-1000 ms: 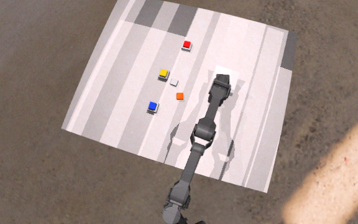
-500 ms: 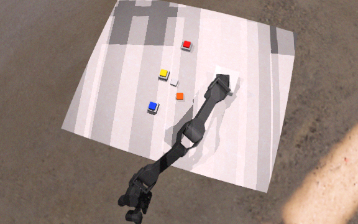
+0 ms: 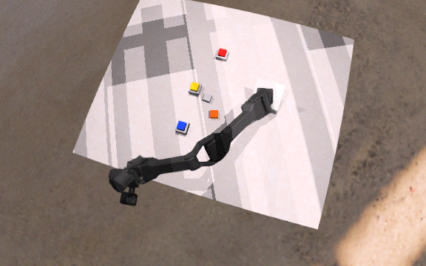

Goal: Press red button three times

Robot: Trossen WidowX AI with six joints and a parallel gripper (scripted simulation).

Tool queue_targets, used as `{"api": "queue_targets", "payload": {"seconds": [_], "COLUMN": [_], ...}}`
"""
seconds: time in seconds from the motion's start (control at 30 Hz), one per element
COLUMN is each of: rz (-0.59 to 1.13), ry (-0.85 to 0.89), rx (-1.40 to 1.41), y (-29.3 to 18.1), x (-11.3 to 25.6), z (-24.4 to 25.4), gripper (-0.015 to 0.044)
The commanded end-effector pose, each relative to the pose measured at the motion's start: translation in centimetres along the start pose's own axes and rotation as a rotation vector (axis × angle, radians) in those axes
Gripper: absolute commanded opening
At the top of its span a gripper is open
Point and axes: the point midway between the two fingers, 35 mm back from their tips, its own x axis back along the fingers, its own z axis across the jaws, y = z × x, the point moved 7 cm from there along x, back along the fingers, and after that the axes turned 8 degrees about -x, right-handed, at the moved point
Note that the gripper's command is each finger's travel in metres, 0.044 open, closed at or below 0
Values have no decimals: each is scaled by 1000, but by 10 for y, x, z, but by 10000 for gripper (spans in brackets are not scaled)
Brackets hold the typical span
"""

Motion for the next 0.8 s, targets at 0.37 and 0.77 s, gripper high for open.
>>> {"api": "queue_targets", "payload": {"seconds": [0.37,0.77], "rz": [-122,29], "ry": [-527,-830], "rx": [94,33], "y": [92,71], "x": [122,282], "z": [-211,-358], "gripper": [400,400]}}
